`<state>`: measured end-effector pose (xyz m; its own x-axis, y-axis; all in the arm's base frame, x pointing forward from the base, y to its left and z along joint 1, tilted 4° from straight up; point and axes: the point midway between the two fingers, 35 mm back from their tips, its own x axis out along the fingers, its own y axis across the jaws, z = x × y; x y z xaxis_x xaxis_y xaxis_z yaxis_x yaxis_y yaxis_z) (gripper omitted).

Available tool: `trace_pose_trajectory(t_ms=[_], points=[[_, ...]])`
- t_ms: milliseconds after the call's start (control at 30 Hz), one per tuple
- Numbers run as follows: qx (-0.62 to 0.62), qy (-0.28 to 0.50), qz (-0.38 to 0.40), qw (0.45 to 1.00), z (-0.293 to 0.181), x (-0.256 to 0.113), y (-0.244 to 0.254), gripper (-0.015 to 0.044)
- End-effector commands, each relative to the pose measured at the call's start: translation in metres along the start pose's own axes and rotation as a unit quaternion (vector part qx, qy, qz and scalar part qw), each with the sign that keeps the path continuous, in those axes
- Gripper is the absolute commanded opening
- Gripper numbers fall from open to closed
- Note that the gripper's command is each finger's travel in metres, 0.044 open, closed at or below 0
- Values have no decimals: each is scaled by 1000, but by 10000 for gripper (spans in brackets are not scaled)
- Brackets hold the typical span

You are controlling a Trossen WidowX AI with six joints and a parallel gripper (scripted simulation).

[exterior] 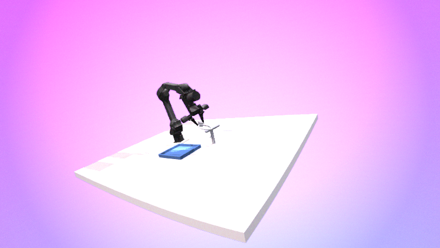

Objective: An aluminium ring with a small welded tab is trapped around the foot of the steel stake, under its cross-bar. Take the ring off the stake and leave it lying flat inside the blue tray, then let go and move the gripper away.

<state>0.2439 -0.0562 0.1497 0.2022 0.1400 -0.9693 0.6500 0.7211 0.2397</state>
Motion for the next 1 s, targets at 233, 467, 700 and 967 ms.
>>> trace_pose_trajectory(t_ms=[233, 467, 700, 967], points=[[-74, 48, 50, 995, -4, -2, -8, 0], [-121, 55, 92, 987, -3, -9, -11, 0], [-167, 50, 137, 975, 0, -17, -15, 0], [-217, 32, 189, 957, 4, -27, -18, 0]])
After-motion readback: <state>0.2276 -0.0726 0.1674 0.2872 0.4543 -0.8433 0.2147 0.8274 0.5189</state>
